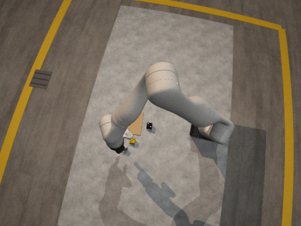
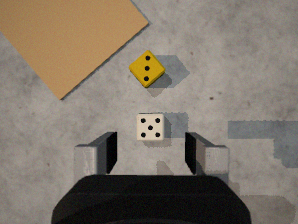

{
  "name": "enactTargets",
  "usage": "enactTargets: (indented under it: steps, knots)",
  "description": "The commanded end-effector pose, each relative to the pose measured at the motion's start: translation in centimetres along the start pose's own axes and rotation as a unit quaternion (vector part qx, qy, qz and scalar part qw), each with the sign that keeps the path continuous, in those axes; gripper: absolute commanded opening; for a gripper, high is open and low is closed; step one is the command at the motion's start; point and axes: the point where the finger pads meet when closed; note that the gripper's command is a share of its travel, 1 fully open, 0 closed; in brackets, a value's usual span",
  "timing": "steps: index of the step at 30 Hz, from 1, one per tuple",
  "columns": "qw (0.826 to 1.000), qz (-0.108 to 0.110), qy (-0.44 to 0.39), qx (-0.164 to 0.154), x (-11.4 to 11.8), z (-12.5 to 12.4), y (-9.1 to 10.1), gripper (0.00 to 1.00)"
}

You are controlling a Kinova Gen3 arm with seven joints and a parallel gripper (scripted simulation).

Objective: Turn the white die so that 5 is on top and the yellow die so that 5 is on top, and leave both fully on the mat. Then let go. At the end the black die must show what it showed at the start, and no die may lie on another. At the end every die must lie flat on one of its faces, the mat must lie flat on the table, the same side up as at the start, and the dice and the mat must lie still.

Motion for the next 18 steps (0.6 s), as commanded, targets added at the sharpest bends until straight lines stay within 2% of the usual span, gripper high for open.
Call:
enactTargets:
  steps: [1,18]
  knots:
    - [1.0,-0.002,-0.003,0.002,-0.01,0.02,0.14,1.0]
    - [1.0,0.0,-0.016,0.003,0.13,-0.1,0.07,1.0]
Point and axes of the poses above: the point where the finger pads meet when closed, its own y axis back along the fingers, its own x axis across the jaws, z = x × y, and after that the axes turned 3 degrees about -y, right-handed
